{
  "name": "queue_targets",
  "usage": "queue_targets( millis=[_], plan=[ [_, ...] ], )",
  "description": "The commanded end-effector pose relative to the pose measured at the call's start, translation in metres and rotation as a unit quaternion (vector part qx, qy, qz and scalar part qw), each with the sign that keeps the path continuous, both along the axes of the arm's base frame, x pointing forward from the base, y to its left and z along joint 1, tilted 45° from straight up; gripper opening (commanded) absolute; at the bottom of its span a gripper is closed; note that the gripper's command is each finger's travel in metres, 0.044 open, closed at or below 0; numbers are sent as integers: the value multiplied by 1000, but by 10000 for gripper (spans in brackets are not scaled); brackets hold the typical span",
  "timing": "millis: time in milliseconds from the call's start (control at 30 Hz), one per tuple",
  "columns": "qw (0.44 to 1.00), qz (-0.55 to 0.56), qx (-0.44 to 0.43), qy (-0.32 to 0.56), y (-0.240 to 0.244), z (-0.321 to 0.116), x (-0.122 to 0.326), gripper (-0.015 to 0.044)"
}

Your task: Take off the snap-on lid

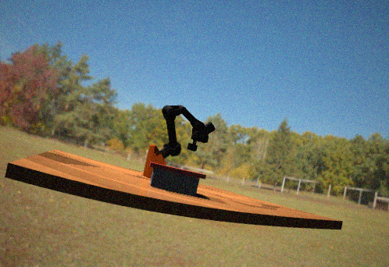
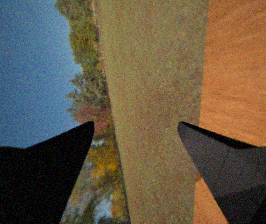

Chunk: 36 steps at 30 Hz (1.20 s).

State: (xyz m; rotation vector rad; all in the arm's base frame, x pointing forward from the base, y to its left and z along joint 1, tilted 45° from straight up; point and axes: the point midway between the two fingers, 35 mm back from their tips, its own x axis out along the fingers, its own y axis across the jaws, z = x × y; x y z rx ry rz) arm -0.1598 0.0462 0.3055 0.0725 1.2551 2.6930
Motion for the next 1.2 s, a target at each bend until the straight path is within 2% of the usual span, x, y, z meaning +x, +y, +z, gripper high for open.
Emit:
queue_targets(
  millis=[0,167,200,300,400,633,733,967,1067,1167],
  plan=[
    [1000,-5,0,0,2,0,0,374],
    [992,-120,-29,1,52,2,9,243],
    [989,-144,-40,4,63,2,13,235],
    [974,-215,-74,14,94,2,28,235],
    [964,-253,-83,21,105,3,35,235],
    [897,-410,-151,64,164,0,95,235],
    [885,-436,-148,67,173,0,109,235],
    [790,-566,-199,128,202,-9,194,235],
    [770,-579,-220,152,199,-11,205,235],
    [717,-625,-242,189,200,-19,244,235]
  ],
)
